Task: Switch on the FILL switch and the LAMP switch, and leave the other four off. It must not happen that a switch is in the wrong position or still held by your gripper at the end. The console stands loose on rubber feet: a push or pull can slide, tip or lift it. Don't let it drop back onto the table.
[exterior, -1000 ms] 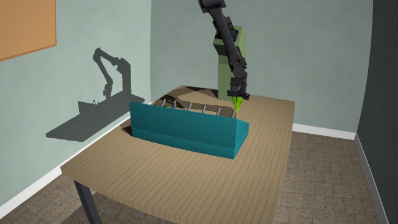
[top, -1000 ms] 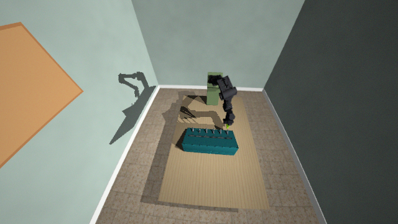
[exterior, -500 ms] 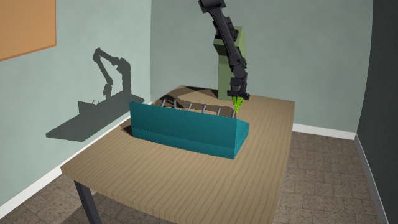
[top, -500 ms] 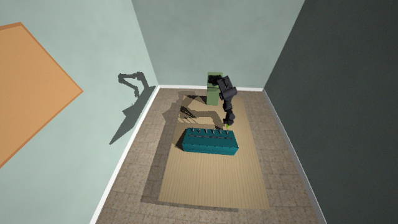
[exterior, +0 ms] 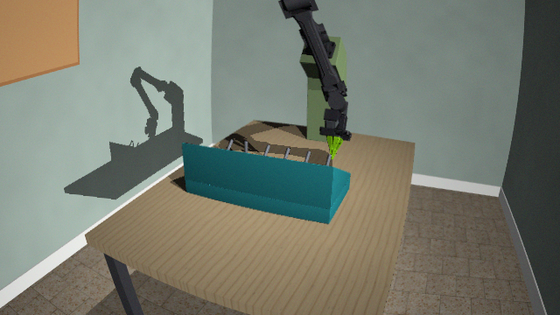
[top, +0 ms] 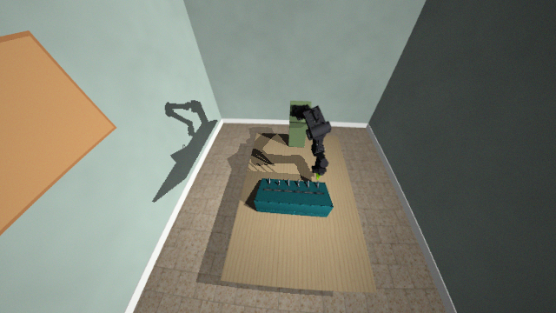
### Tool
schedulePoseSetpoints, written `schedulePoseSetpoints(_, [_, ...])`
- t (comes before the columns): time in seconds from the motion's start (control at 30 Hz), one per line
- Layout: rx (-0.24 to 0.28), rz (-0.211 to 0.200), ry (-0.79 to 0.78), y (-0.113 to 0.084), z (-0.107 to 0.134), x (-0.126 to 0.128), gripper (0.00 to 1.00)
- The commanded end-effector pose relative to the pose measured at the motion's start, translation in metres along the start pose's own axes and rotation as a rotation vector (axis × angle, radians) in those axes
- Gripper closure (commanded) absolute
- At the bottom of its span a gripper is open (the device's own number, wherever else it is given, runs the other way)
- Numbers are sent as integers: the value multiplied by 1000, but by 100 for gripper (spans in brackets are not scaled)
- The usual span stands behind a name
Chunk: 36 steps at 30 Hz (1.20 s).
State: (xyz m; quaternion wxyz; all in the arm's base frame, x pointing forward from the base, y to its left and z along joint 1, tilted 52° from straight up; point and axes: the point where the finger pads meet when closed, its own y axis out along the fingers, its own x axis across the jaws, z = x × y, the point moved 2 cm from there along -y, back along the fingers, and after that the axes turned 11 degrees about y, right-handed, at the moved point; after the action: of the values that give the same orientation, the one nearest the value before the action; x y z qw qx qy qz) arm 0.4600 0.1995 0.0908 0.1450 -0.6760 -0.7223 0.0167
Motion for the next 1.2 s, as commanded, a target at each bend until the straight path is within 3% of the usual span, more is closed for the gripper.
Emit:
schedulePoseSetpoints(0.0, [-12, -10, -11, -2, -5, 3, 100])
schedulePoseSetpoints(1.17, [-12, -12, -11, -3, -7, 5, 100])
